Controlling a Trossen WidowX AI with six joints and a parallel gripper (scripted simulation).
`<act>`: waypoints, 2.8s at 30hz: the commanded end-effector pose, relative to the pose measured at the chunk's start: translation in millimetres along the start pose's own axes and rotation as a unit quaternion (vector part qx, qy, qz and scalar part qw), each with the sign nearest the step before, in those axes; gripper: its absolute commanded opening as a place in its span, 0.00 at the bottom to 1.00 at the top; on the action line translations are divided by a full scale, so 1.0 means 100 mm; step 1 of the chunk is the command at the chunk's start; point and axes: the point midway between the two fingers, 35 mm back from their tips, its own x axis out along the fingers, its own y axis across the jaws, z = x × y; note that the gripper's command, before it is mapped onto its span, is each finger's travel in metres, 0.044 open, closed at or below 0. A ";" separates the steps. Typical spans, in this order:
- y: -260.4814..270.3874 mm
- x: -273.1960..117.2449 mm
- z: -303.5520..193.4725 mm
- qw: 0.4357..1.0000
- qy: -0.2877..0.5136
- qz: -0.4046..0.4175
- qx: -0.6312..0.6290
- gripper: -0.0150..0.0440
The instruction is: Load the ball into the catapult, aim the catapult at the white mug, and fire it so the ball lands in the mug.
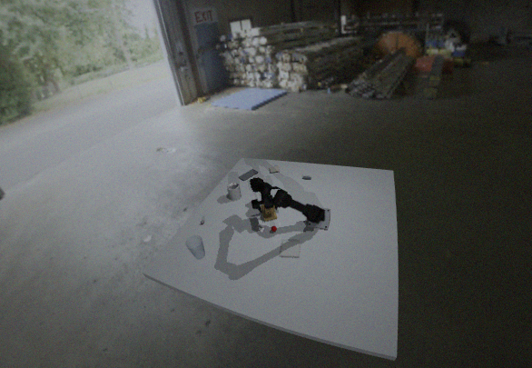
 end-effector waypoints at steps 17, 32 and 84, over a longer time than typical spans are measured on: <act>0.00 0.03 0.00 1.000 -0.001 0.000 0.000 0.47; 0.05 -0.47 -0.05 0.998 0.000 0.001 0.057 0.25; 0.14 -0.02 -0.38 0.928 -0.001 0.001 0.374 0.25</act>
